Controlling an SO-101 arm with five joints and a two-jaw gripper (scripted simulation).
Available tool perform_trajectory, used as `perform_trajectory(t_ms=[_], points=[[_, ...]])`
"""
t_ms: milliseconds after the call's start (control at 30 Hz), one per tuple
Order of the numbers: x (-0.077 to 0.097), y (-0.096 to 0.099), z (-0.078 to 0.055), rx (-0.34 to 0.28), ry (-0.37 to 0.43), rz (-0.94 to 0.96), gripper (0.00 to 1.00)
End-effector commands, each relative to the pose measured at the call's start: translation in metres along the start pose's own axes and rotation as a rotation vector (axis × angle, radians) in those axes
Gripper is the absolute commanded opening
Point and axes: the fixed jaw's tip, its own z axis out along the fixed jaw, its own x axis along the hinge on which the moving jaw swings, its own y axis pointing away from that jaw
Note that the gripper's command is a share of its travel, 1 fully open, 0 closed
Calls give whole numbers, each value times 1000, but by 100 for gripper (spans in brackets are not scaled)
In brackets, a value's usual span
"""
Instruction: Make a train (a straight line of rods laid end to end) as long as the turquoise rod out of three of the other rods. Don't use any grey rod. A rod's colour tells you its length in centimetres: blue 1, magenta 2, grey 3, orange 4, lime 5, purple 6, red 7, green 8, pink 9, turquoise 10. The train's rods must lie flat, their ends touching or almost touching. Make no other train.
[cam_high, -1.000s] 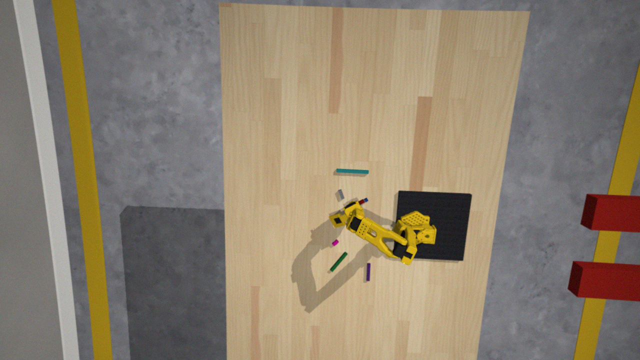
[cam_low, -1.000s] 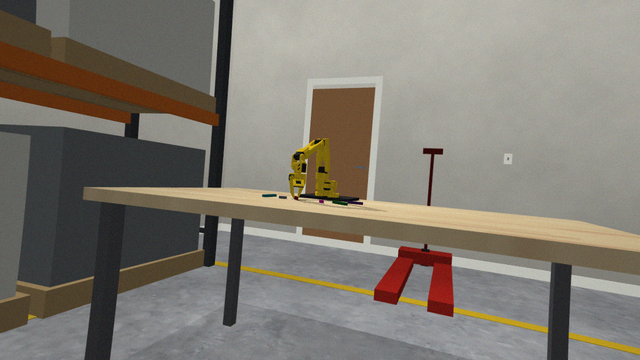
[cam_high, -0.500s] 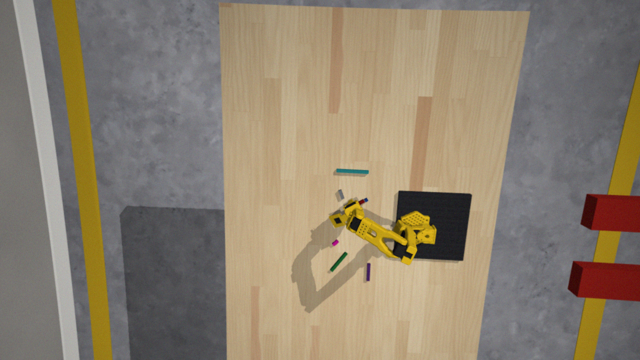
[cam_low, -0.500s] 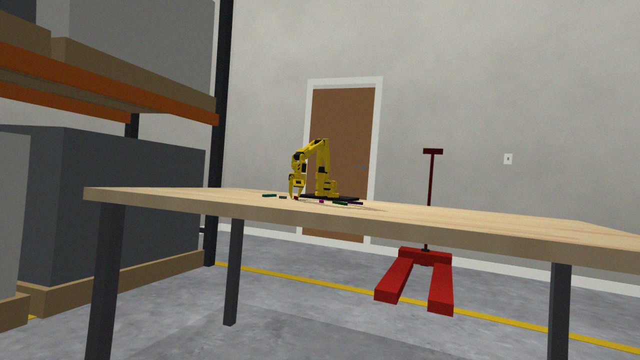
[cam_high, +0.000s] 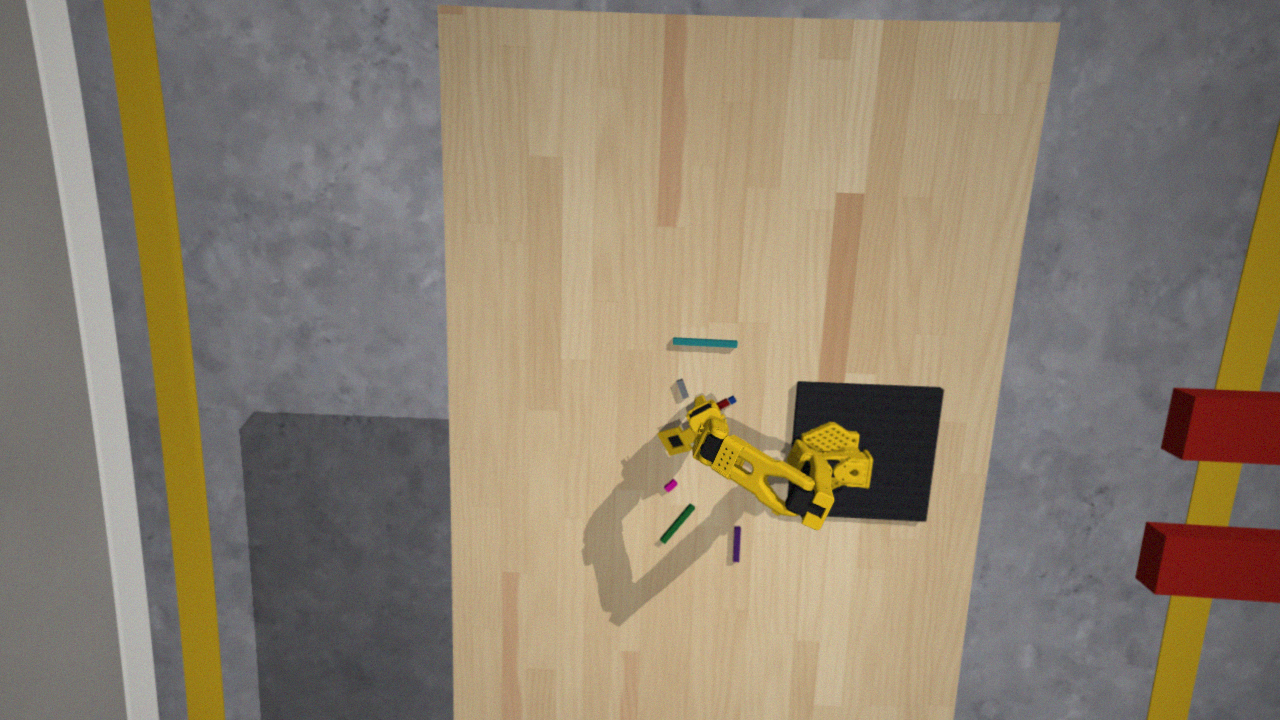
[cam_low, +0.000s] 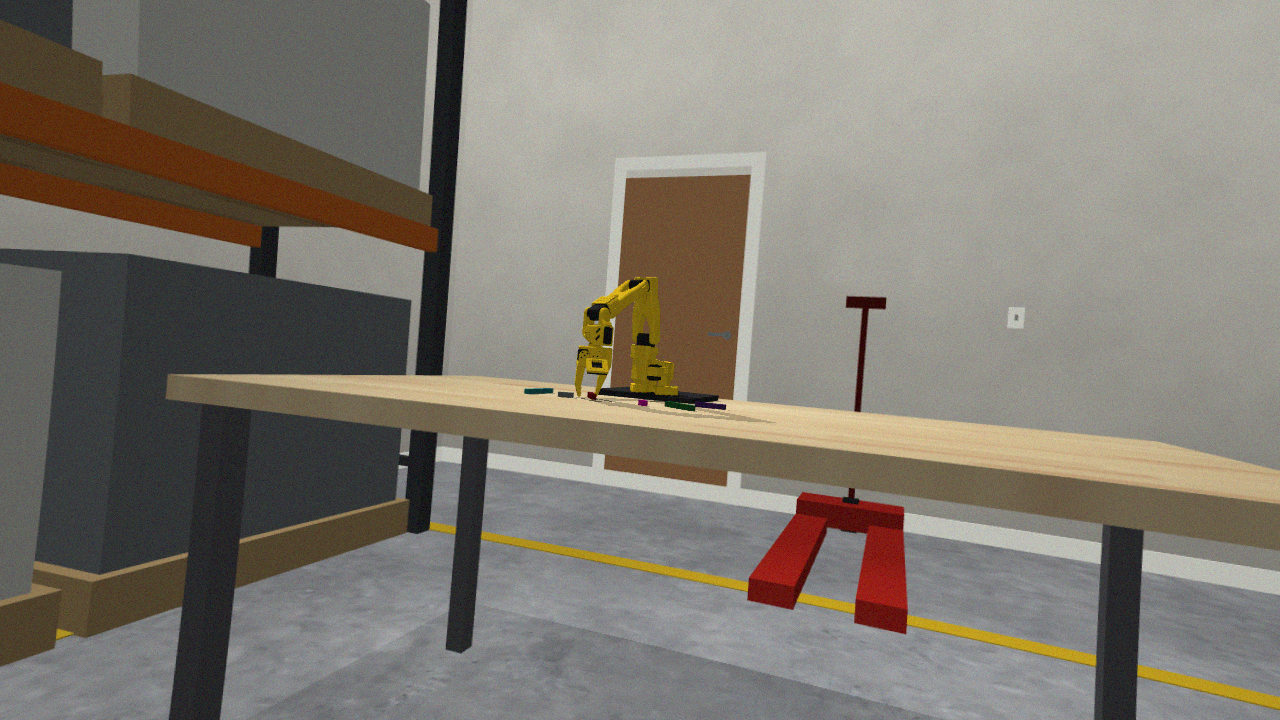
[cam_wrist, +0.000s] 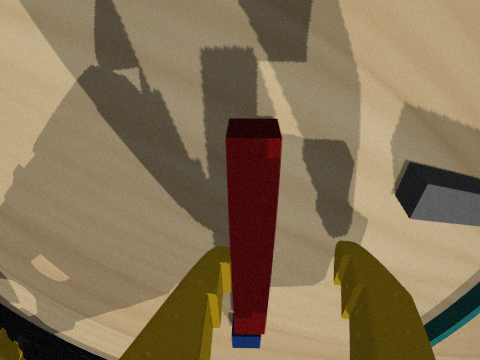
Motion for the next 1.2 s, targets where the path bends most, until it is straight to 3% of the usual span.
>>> perform_trajectory(t_ms=[0, 1167], points=[[-1, -3, -4, 18, -16, -1, 17], [-1, 4, -7, 18, -16, -1, 17]])
